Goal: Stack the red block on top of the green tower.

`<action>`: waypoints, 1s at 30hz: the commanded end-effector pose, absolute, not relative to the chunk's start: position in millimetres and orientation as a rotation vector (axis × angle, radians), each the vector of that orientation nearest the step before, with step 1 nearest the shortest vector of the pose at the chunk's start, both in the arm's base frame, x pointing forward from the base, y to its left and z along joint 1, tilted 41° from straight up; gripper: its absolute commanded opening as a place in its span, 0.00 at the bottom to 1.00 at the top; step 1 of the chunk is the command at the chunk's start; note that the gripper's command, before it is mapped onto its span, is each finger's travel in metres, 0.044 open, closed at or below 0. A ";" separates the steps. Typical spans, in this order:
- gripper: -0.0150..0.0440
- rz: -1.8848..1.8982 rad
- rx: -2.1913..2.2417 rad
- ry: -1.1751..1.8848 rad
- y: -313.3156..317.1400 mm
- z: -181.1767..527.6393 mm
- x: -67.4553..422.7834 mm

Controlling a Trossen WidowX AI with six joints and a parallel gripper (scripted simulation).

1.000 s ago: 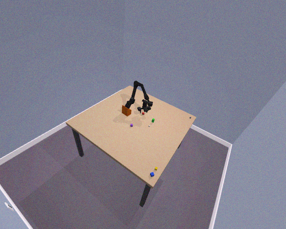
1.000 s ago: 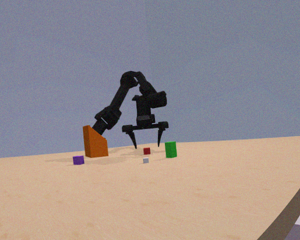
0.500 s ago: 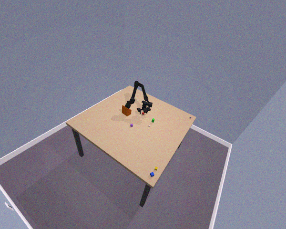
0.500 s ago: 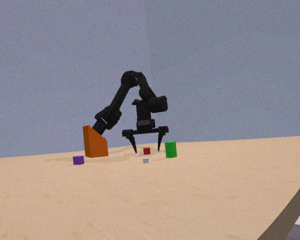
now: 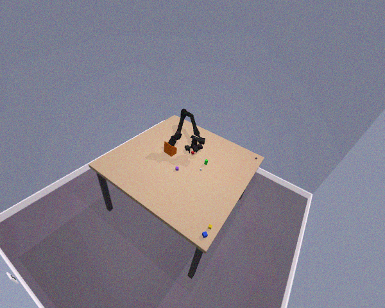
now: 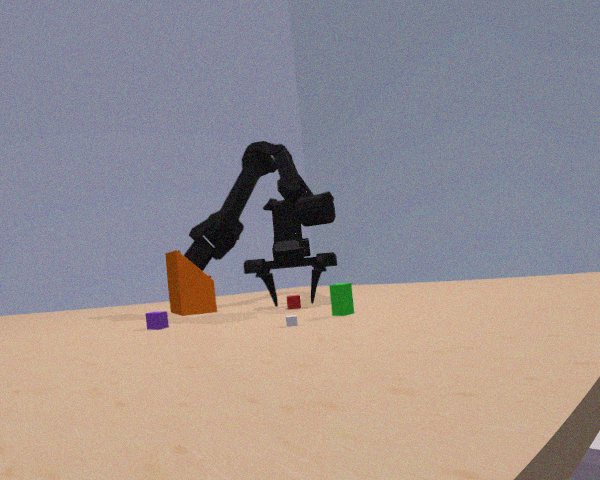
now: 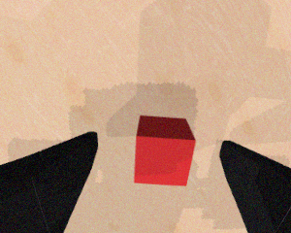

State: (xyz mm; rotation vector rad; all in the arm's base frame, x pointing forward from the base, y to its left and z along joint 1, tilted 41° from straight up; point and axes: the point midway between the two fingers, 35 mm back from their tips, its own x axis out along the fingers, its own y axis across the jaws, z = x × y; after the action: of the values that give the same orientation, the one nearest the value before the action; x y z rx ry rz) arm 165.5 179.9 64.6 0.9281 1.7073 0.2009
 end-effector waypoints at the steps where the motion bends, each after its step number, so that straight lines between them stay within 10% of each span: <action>1: 0.69 0.192 0.930 1.706 179.4 64.0 165.8; 7: 0.42 0.192 0.930 1.706 179.4 64.0 165.8; 17: 0.25 0.192 0.930 1.706 177.9 65.7 166.1; 30: 0.25 0.190 0.927 1.706 143.7 104.9 169.6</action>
State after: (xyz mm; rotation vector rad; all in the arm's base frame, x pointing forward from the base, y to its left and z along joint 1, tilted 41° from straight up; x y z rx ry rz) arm 168.5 151.7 92.5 0.9276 1.7110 0.1766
